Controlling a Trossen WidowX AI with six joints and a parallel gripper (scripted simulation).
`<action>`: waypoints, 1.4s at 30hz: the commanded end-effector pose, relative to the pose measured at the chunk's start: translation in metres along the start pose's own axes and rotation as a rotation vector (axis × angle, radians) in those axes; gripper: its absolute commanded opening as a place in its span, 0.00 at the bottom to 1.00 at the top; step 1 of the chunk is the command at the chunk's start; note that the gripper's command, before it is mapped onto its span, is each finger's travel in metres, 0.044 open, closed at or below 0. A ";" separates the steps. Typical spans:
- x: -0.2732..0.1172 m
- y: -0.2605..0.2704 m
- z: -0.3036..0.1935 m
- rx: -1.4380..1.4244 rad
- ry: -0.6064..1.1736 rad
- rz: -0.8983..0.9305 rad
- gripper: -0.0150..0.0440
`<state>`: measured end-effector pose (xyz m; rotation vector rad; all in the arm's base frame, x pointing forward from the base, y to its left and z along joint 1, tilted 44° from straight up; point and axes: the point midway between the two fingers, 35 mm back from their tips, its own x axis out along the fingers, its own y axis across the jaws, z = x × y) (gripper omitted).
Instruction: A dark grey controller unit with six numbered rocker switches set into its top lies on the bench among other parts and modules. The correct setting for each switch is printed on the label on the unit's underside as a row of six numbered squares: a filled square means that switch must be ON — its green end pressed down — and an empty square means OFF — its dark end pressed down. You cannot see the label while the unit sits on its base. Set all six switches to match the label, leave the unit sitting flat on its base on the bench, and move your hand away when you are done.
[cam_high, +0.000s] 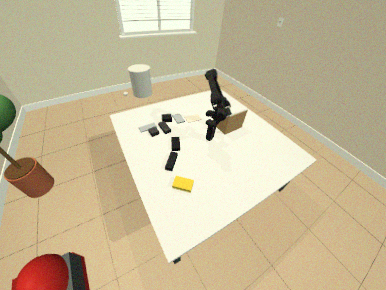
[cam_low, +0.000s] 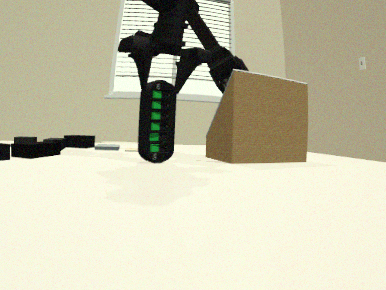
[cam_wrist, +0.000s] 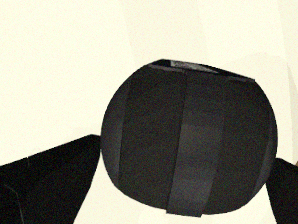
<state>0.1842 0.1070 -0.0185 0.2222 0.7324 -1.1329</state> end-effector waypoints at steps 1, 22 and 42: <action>0.002 0.000 -0.004 0.009 0.018 -0.009 0.83; 0.003 0.000 -0.020 0.010 0.068 -0.009 0.83; 0.005 0.000 -0.035 0.010 0.117 -0.009 0.83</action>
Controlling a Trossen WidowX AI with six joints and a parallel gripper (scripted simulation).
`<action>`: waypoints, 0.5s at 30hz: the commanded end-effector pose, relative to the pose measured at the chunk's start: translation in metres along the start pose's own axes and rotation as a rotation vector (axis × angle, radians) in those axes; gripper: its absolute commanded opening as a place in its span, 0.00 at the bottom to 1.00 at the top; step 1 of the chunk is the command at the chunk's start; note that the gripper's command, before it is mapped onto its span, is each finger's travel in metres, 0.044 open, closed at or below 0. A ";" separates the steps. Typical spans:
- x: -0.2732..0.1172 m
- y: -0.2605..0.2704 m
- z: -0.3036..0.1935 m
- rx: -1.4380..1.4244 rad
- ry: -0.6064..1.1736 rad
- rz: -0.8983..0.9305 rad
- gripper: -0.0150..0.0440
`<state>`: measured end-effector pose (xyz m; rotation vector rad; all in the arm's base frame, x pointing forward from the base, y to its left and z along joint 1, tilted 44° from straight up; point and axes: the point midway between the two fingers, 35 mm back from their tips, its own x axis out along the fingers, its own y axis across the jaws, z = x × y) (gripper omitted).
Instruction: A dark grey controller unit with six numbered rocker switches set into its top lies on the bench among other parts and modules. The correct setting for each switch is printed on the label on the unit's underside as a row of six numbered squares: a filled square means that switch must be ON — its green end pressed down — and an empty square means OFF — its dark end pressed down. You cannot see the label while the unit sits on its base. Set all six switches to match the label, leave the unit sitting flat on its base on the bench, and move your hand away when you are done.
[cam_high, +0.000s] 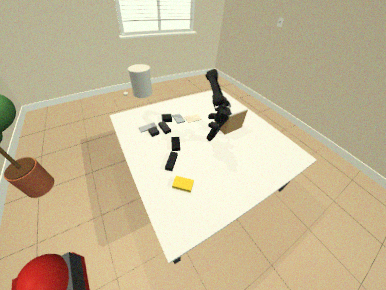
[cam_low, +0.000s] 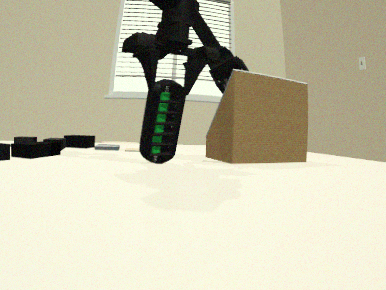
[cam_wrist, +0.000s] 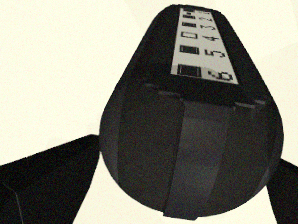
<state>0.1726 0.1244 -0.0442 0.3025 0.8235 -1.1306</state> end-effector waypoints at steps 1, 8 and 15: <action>0.004 -0.002 -0.002 -0.005 0.006 -0.012 0.83; 0.006 -0.002 -0.007 -0.005 0.022 -0.012 0.83; 0.008 -0.002 -0.012 -0.005 0.024 -0.012 0.83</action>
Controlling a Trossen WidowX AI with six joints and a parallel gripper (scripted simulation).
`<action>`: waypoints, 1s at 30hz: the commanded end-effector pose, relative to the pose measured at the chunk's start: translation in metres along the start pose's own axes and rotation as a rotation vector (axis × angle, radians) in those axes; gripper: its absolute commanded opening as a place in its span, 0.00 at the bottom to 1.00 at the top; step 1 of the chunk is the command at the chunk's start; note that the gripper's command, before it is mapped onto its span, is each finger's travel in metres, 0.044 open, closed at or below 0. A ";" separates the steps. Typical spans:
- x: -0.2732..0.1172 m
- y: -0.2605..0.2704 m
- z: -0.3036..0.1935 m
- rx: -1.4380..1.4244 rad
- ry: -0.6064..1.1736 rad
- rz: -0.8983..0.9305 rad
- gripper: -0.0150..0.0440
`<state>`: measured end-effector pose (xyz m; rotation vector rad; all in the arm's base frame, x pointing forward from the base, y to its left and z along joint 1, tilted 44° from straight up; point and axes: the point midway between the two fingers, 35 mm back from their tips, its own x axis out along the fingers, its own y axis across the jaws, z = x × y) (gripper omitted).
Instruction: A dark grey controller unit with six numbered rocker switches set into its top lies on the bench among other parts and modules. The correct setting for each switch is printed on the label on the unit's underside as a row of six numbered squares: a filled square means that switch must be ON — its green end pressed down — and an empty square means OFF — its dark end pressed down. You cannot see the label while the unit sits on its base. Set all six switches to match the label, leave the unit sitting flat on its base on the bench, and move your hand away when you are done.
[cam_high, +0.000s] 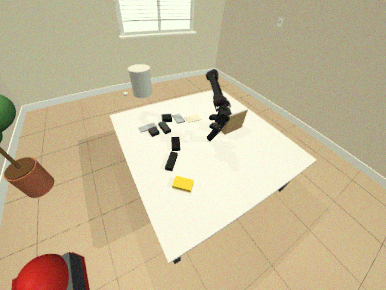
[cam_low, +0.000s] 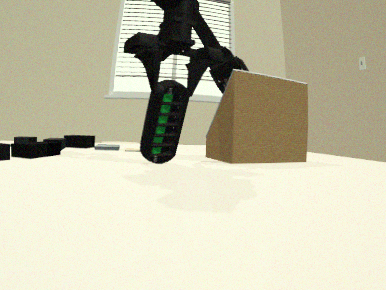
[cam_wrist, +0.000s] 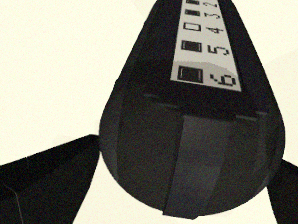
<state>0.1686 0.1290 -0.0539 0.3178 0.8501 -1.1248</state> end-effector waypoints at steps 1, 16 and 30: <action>0.005 -0.002 -0.002 -0.002 -0.005 -0.014 0.83; 0.010 -0.003 -0.013 -0.001 -0.004 -0.014 0.83; 0.016 -0.003 -0.023 -0.001 -0.004 -0.014 0.83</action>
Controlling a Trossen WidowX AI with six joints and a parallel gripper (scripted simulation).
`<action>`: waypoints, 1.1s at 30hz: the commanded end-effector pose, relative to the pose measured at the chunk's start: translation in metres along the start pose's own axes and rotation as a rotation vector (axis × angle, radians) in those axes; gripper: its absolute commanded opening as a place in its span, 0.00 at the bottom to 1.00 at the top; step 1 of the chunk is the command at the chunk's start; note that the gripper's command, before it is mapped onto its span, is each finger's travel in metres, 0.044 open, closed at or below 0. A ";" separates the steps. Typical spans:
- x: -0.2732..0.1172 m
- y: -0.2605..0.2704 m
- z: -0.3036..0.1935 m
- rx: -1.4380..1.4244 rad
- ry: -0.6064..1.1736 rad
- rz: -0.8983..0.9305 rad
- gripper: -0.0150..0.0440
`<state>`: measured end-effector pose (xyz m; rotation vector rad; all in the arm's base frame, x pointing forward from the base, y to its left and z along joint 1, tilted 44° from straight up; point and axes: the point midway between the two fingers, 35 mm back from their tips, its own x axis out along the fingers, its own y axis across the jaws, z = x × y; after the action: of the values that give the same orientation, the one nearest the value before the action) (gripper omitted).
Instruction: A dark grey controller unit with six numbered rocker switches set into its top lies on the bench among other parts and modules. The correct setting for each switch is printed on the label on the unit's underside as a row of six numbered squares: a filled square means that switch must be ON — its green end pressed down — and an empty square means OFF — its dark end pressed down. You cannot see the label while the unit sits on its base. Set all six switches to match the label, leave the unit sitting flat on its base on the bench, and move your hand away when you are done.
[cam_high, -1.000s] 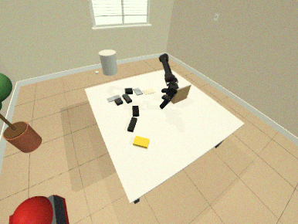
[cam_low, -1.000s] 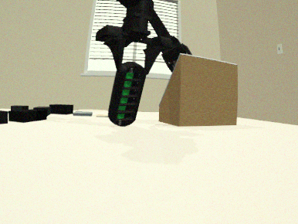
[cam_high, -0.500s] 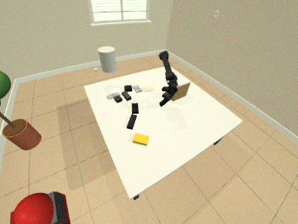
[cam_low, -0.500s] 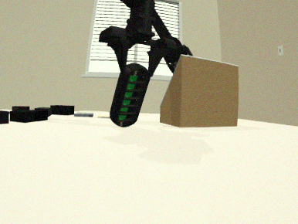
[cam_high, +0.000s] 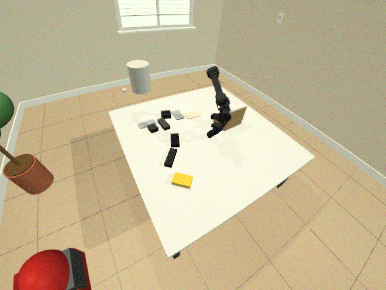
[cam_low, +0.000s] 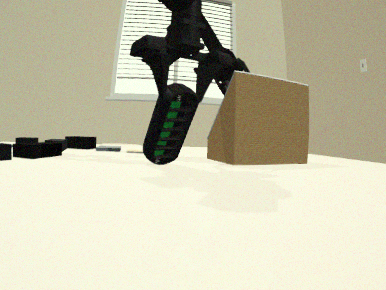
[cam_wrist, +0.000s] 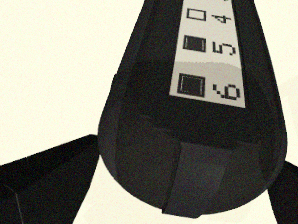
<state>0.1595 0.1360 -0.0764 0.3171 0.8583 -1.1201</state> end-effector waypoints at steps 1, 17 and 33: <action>0.006 -0.002 0.000 0.005 -0.010 -0.015 0.83; 0.013 -0.002 -0.011 0.005 -0.009 -0.015 0.83; 0.021 -0.002 -0.020 0.005 -0.009 -0.015 0.83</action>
<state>0.1528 0.1384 -0.1028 0.3189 0.8633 -1.1233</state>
